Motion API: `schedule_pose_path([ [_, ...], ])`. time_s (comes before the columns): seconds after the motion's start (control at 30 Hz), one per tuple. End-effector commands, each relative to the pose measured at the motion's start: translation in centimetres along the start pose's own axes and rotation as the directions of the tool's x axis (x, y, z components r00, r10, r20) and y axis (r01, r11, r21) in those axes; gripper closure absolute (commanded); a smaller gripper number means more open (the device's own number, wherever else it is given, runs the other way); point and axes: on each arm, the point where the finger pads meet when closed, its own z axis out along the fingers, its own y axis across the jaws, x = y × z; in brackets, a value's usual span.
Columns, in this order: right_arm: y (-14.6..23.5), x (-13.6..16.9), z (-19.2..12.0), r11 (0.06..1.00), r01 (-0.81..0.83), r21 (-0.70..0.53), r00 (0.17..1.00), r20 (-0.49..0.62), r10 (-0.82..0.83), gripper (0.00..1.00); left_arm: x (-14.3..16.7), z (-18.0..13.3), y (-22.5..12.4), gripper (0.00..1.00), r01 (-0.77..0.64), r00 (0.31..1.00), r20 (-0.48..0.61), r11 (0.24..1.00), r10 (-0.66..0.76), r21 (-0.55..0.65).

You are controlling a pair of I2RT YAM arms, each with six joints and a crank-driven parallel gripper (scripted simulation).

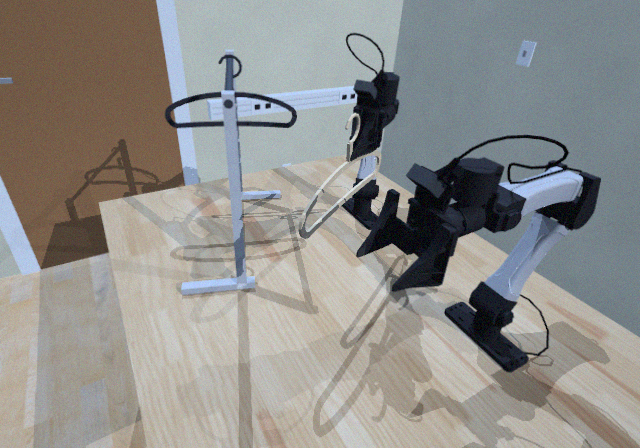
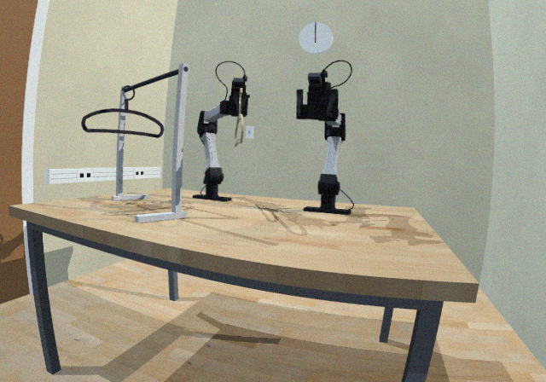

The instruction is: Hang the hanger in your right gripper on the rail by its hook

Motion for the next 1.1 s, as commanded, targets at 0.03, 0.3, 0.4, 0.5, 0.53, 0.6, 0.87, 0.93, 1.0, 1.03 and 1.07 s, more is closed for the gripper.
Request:
schedule_pose_path([
  [0.03,-0.1,-0.8,-0.2,1.000,-0.010,0.000,1.000,0.020,0.010,1.00,-0.7,-0.1,0.0,0.00,0.001,1.000,0.017,1.000,-0.001,-0.001],
  [0.3,-0.1,-0.8,-0.2,1.000,-0.010,0.000,1.000,0.020,0.010,1.00,-0.7,-0.1,0.0,0.00,0.001,1.000,0.017,1.000,-0.001,-0.001],
  [0.4,-0.1,-0.8,-0.2,1.000,-0.010,0.000,1.000,0.020,0.010,1.00,-0.7,-0.1,0.0,0.00,0.001,1.000,0.017,1.000,-0.001,-0.001],
  [0.5,-0.1,-0.8,-0.2,1.000,-0.010,0.000,1.000,0.020,0.010,1.00,-0.7,-0.1,0.0,0.00,0.001,1.000,0.017,1.000,-0.001,-0.001],
  [0.53,-0.1,-0.8,-0.2,1.000,-0.010,0.000,1.000,0.020,0.010,1.00,-0.7,-0.1,0.0,0.00,0.001,1.000,0.017,1.000,-0.001,-0.001],
  [0.6,-0.1,-1.6,-0.4,1.000,-0.021,-0.001,0.999,0.042,0.021,1.00,-0.7,-0.1,0.0,0.00,0.001,1.000,0.017,1.000,-0.001,-0.001],
  [0.87,-1.2,-1.3,-0.9,0.997,-0.041,0.064,0.999,0.028,0.039,0.98,-0.9,-0.3,-0.7,0.00,0.002,1.000,0.006,1.000,-0.003,0.020],
  [0.93,-2.1,-0.8,-1.2,0.992,-0.048,0.116,0.999,0.015,0.047,0.98,-1.1,-0.4,-1.6,0.00,0.003,1.000,0.001,0.999,-0.003,0.046],
  [1.0,-3.1,0.1,-1.7,0.982,-0.053,0.182,0.999,-0.001,0.054,0.98,-1.4,-0.7,-2.8,0.00,0.004,1.000,-0.005,0.997,-0.004,0.080],
  [1.03,-3.8,0.7,-2.2,0.972,-0.055,0.228,0.998,-0.010,0.059,0.98,-1.6,-0.9,-3.7,0.00,0.005,1.000,-0.009,0.994,-0.004,0.105],
  [1.07,-3.8,0.7,-2.2,0.972,-0.055,0.228,0.998,-0.010,0.059,0.98,-1.6,-0.9,-3.7,0.00,0.005,1.000,-0.009,0.994,-0.004,0.105],
])
